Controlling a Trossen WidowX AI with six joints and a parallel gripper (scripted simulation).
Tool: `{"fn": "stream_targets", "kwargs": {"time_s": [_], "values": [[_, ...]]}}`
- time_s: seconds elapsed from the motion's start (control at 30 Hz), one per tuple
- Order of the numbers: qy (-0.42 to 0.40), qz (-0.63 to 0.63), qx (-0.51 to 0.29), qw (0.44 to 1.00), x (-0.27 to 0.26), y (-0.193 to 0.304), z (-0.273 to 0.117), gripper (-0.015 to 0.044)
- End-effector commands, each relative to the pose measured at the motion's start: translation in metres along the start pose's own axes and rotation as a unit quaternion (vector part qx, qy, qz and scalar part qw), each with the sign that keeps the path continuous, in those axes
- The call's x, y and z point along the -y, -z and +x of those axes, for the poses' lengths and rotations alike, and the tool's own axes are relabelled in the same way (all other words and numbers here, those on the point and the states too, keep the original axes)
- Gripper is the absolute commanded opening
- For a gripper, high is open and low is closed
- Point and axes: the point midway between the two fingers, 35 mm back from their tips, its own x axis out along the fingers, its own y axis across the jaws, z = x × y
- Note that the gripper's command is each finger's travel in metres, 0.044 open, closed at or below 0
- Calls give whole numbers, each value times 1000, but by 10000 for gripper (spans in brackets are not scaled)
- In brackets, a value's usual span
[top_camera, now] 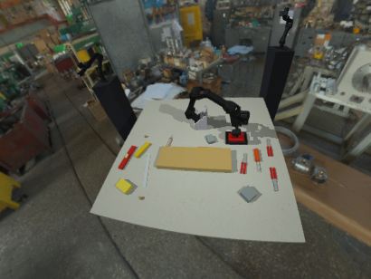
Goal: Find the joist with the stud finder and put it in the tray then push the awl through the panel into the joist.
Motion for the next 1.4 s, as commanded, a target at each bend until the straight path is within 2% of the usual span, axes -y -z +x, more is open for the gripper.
{"fn": "stream_targets", "kwargs": {"time_s": [0.0, 0.07, 0.1, 0.23, 0.5, 0.77, 0.97, 1.2, 1.3, 1.37], "values": [[6, 2, 20, 1000, 0, -17, -54, 440], [6, 2, 20, 1000, 0, -17, -57, 440], [7, 4, 16, 1000, 3, -12, -39, 440], [10, 84, 29, 996, 51, 21, -60, 440], [18, 290, 39, 956, 140, 137, -91, 440], [29, 452, 25, 891, 172, 255, -102, 440], [49, 575, -9, 817, 165, 371, -107, 440], [71, 701, -74, 706, 109, 489, -113, 440], [77, 736, -100, 665, 82, 520, -116, 440], [78, 738, -102, 662, 79, 522, -117, 440]]}}
